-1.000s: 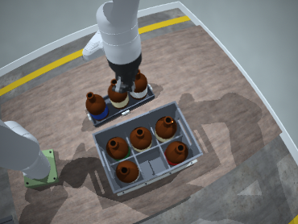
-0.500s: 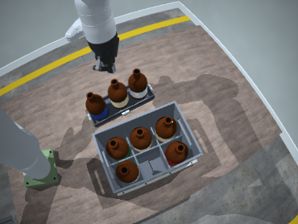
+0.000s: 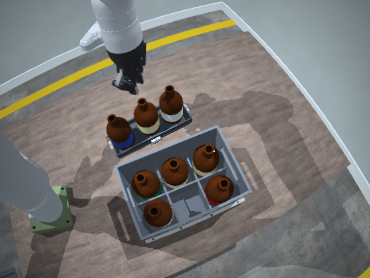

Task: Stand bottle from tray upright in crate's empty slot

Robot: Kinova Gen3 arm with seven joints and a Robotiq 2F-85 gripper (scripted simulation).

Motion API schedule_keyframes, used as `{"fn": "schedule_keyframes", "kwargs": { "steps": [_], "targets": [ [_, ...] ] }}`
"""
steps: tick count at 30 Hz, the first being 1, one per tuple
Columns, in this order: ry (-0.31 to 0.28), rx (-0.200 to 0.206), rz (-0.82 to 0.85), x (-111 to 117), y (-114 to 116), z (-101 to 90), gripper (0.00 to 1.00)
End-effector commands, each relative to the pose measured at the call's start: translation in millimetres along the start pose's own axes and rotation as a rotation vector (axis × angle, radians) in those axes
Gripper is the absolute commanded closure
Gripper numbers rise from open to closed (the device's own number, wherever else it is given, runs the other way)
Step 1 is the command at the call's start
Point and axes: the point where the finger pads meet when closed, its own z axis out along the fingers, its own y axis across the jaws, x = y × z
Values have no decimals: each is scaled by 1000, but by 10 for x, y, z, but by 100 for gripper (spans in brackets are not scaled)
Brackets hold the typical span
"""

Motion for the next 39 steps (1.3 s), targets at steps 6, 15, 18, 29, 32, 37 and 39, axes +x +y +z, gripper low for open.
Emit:
{"fn": "schedule_keyframes", "kwargs": {
  "steps": [6, 15, 18, 29, 32, 37, 39],
  "targets": [
    [0, -1, 0, 0, 3, -4, 36],
    [0, -1, 0, 0, 3, -4, 36],
    [0, -1, 0, 0, 3, -4, 36],
    [0, -1, 0, 0, 3, -3, 36],
    [0, -1, 0, 0, 3, 2, 36],
    [0, -1, 0, 0, 3, 23, 36],
    [0, -1, 0, 0, 3, 37, 36]
  ]
}}
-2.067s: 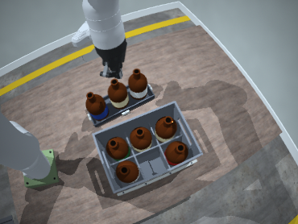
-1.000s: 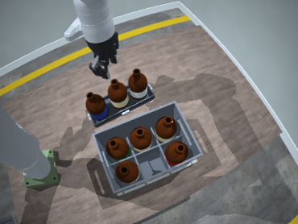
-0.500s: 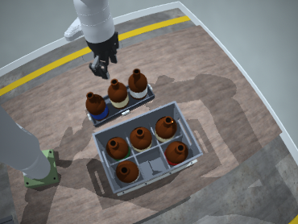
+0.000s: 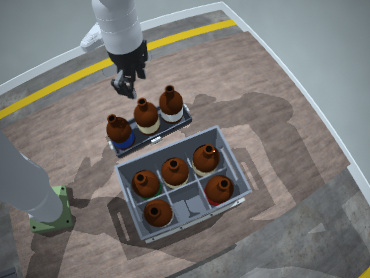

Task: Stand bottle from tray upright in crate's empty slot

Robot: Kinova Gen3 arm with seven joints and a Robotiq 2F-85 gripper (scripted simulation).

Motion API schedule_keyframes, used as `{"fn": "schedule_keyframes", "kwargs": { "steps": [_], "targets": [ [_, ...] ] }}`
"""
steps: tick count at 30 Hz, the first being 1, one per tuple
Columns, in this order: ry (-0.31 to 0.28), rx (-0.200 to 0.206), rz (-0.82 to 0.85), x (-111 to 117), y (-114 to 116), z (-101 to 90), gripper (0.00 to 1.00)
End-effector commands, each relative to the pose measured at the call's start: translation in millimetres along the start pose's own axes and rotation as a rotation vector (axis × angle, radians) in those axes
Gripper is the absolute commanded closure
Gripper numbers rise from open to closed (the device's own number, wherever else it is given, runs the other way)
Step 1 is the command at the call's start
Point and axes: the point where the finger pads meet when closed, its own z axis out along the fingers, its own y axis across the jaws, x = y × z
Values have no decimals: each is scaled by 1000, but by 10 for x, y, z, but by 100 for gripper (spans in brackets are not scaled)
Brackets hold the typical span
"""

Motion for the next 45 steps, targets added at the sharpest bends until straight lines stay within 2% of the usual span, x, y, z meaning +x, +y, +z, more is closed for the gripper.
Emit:
{"fn": "schedule_keyframes", "kwargs": {
  "steps": [1, 33, 45],
  "targets": [
    [0, 1, 0, 1, -2, 18, 36],
    [0, 1, 0, 1, -1, 372, 36],
    [0, 1, 0, 1, -1, 432, 36]
  ]
}}
